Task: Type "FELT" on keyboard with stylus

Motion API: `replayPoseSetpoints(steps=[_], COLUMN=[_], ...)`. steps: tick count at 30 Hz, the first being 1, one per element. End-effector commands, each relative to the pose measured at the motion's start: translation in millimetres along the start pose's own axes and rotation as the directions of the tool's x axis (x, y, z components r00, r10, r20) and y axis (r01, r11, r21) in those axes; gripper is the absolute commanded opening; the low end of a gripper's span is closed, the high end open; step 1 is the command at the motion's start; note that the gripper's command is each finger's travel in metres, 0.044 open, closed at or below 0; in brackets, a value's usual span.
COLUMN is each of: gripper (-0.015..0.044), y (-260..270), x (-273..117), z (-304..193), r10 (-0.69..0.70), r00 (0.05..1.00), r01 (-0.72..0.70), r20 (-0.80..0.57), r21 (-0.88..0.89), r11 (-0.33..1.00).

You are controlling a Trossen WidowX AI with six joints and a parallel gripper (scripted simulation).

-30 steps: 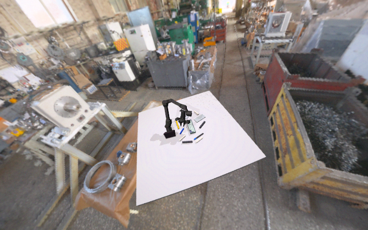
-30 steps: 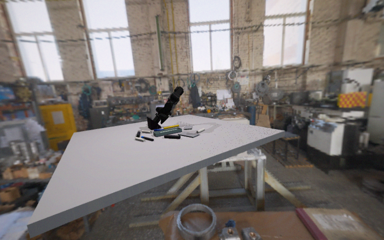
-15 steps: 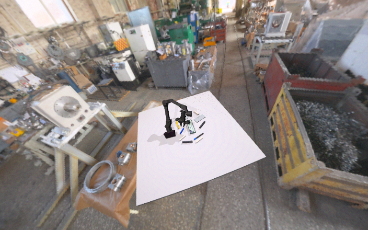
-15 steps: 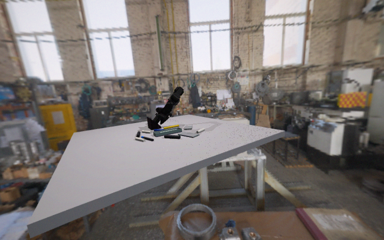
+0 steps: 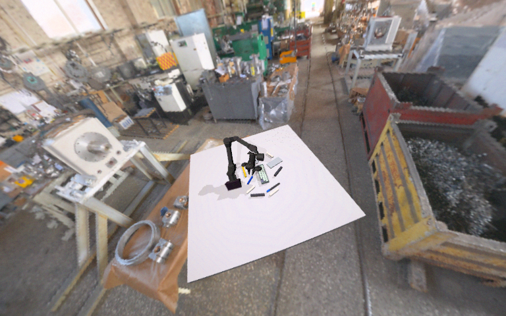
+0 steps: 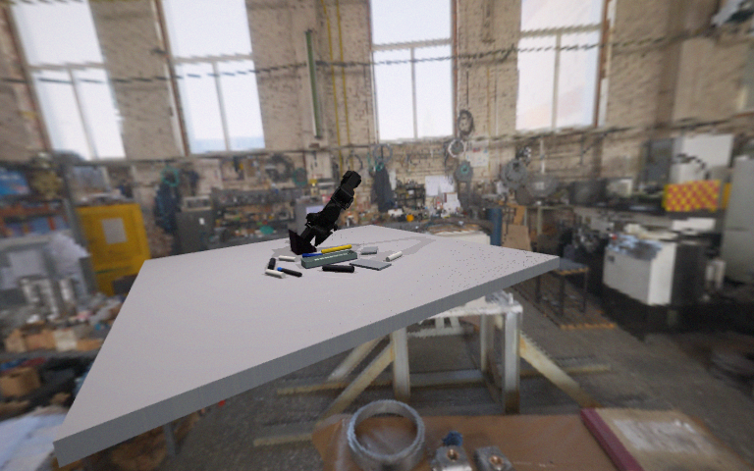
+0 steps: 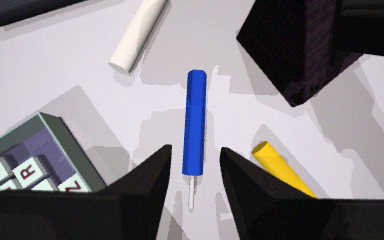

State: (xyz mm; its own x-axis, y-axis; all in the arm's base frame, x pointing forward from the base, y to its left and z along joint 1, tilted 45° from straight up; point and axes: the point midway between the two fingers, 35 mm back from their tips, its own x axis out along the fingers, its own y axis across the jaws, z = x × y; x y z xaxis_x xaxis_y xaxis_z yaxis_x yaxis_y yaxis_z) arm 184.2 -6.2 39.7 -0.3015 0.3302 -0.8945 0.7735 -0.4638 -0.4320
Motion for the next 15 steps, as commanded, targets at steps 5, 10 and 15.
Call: replayPoseSetpoints(steps=[5, 10, 15], gripper=[0.015, 0.015, 0.015], y=[-1.2, -1.5, -1.6], x=[5.8, 8.3, 11.0], z=[-3.3, -4.7, -6.3], r10=[-0.005, -0.005, -0.005], r00=[1.0, 1.0, 1.0], r01=[0.005, 0.005, 0.005], r20=[-0.002, -0.002, -0.002], r21=[0.003, 0.003, 0.003], r11=[1.0, 1.0, 1.0])
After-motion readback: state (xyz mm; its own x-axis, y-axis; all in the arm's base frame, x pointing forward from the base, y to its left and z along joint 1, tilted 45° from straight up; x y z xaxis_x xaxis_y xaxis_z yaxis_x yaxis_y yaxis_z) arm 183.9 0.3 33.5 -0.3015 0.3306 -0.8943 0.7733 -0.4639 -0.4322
